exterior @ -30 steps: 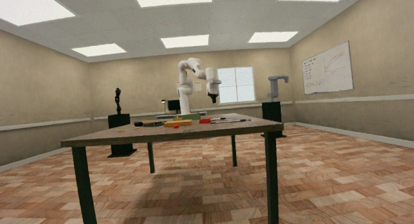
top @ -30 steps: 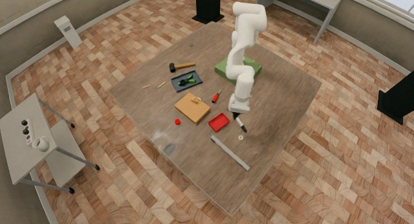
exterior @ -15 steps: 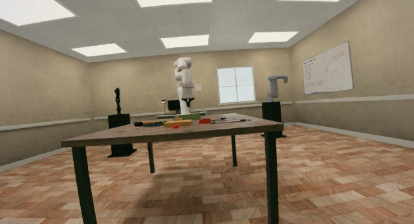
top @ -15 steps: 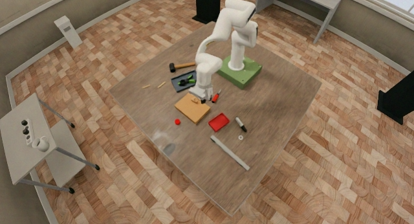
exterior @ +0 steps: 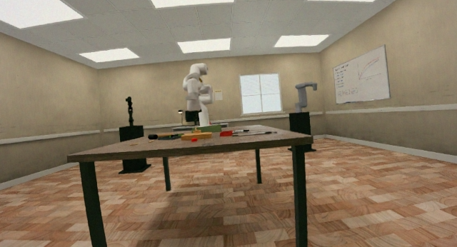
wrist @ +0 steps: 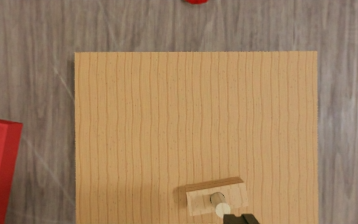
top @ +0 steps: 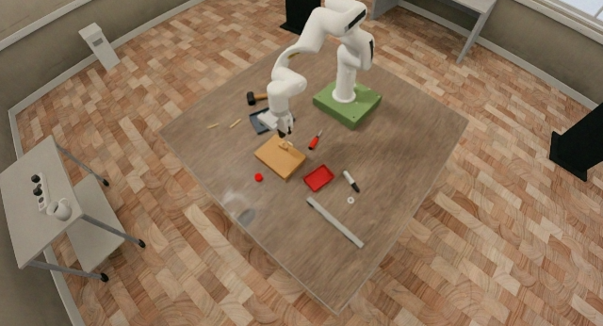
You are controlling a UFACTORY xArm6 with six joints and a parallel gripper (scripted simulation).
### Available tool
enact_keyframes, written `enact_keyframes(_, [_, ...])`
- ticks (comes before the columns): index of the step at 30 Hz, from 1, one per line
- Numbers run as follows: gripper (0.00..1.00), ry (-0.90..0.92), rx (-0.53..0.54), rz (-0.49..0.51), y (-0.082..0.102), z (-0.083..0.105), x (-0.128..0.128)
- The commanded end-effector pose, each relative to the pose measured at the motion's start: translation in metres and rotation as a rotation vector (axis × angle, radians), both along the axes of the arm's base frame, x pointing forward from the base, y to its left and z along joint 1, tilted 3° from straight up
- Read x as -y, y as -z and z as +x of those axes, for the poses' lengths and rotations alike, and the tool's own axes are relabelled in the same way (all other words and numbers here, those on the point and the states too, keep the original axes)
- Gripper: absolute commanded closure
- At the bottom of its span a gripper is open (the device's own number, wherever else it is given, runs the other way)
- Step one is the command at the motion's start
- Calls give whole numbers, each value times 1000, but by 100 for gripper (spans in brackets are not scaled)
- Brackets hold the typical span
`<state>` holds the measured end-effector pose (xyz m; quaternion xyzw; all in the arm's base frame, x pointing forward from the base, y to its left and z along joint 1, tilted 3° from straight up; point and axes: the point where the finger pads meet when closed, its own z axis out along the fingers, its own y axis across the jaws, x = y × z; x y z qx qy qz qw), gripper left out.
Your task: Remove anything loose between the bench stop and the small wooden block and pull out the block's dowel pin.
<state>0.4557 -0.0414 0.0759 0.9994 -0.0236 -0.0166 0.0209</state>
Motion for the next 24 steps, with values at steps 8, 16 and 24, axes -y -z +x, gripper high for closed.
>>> enact_keyframes(8, [100,1,7,0,-2,2,1])
enact_keyframes(16, [100,-95,3,2,-2,2,0])
enact_keyframes(24, [72,-159,0,4,-2,3,0])
